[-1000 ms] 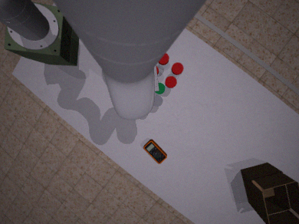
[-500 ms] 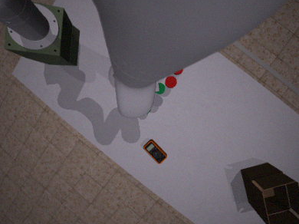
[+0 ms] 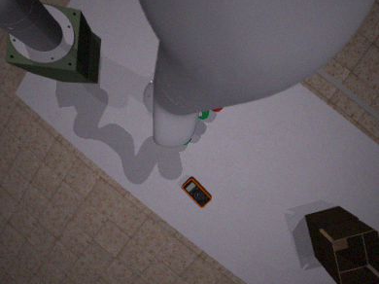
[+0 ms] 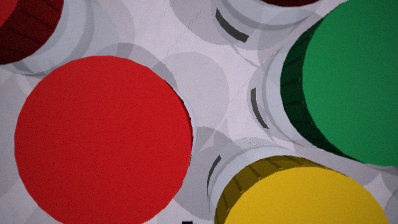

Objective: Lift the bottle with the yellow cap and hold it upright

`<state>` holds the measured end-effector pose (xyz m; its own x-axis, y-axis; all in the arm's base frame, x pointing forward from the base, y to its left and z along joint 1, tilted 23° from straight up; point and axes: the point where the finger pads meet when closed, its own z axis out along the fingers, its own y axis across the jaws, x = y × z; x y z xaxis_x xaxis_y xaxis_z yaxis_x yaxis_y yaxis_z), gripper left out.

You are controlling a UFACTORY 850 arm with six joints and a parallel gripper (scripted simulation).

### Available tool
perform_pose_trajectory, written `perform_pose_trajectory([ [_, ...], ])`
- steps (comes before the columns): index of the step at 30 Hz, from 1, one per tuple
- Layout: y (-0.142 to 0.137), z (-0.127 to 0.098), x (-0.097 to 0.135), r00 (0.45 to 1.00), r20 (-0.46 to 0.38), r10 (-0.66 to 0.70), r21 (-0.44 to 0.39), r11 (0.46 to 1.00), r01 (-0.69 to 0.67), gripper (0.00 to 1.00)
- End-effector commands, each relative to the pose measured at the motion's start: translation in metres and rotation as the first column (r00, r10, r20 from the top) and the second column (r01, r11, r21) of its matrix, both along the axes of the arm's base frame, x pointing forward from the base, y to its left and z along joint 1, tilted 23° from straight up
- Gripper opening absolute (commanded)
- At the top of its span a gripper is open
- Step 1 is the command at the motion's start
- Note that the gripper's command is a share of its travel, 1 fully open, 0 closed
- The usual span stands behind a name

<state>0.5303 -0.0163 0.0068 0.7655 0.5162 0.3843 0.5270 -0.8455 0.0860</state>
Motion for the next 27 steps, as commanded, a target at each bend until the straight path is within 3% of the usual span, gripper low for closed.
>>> perform_pose_trajectory([
  [1,0.0003,-0.0026,0.0018,1.0,0.001,0.0,0.0,1.0,0.0,0.79],
  [27,0.0056,0.0015,0.0095,1.0,0.001,0.0,0.0,1.0,0.0,0.79],
])
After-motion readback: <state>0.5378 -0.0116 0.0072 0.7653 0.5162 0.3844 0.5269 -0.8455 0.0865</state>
